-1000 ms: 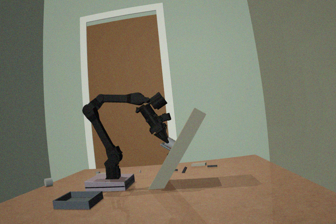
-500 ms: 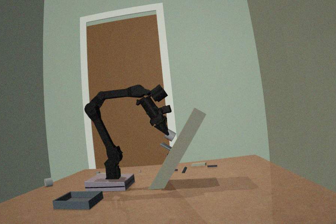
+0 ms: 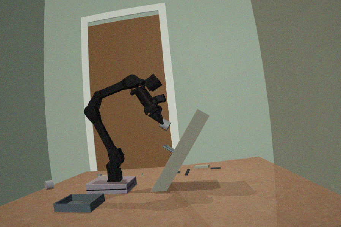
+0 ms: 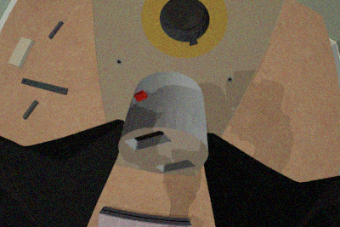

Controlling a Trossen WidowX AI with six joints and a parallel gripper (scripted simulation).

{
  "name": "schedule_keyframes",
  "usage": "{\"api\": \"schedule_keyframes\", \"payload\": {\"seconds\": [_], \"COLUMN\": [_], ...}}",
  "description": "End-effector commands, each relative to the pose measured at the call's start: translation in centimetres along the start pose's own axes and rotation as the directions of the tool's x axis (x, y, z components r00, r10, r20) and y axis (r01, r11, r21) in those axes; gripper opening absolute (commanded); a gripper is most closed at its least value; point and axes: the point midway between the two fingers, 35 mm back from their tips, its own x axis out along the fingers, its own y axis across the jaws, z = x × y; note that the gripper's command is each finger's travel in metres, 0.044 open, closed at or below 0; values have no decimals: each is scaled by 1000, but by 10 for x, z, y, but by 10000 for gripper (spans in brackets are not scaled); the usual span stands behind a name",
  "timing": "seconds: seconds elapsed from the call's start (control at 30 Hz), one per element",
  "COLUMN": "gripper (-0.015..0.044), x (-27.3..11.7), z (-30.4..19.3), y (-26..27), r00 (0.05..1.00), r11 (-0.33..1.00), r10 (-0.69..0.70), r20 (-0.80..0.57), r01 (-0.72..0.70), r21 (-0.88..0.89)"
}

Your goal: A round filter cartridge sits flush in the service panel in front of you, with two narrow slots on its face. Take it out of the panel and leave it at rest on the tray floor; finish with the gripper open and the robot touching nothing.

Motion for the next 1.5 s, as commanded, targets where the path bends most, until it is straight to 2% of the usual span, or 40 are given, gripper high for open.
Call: {"api": "schedule_keyframes", "payload": {"seconds": [0.0, 0.9, 0.97, 1.47], "gripper": [0, 0, 0, 0], "x": [-3, 8, 8, 1], "z": [1, 0, -1, -28], "y": [-6, -83, -79, -144], "r00": [1000, 1000, 1000, 980], "r11": [1000, 1000, 1000, 927], "r10": [-2, -9, -18, -195], "r20": [1, 3, -9, -45], "r01": [2, 9, 18, 199], "r21": [-1, -5, 13, 317]}}
